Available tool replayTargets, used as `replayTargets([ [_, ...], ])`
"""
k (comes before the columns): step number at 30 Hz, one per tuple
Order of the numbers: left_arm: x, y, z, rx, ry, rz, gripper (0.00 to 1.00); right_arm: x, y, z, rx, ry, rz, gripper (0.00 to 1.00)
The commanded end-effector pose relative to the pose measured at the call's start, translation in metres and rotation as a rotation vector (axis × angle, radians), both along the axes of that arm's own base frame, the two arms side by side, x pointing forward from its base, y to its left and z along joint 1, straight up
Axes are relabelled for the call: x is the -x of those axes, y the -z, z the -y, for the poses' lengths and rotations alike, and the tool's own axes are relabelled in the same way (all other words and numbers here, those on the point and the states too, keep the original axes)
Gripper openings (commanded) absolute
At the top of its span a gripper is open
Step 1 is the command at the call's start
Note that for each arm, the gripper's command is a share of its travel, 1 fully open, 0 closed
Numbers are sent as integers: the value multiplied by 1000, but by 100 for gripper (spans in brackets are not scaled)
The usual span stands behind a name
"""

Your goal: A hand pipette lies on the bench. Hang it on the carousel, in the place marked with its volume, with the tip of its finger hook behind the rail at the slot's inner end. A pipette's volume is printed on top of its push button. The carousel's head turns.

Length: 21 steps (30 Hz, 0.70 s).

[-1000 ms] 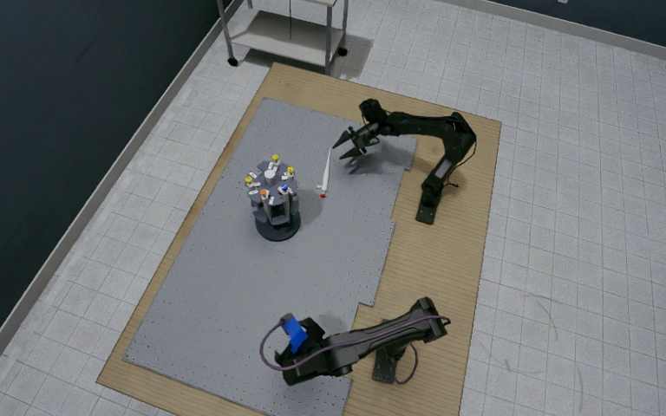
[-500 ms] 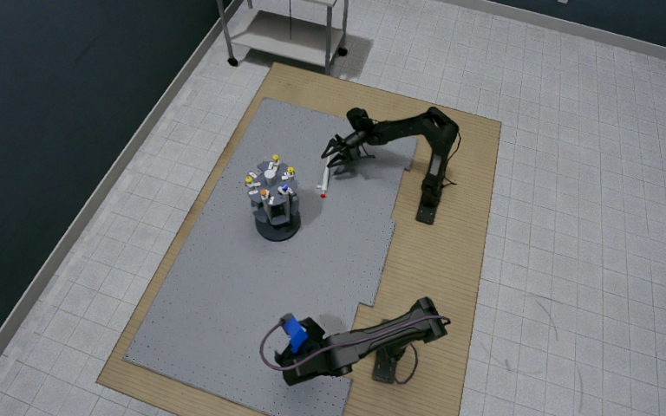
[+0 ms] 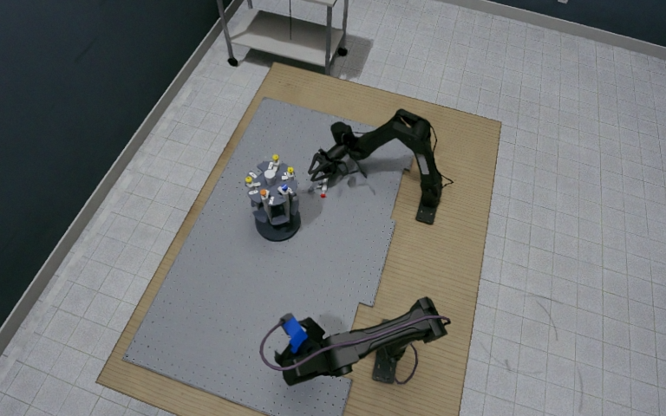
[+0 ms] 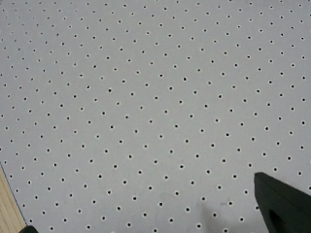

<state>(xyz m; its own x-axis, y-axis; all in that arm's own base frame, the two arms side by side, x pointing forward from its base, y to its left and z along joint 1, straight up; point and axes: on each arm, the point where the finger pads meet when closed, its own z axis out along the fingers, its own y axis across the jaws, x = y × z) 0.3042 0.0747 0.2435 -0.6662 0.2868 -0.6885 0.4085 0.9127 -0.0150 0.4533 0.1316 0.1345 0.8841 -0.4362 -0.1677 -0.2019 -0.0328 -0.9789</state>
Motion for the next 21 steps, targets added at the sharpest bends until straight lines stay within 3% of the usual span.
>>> replayTargets([
  [1,-4,-9,-1,-8,10,39,100,-10,-25,5,-37,-44,226,49],
  [6,-4,-9,-1,-8,10,39,100,-2,-15,-3,-42,-59,192,49],
  [21,-4,-9,-1,-8,10,39,100,-20,-27,-25,-39,-47,229,49],
])
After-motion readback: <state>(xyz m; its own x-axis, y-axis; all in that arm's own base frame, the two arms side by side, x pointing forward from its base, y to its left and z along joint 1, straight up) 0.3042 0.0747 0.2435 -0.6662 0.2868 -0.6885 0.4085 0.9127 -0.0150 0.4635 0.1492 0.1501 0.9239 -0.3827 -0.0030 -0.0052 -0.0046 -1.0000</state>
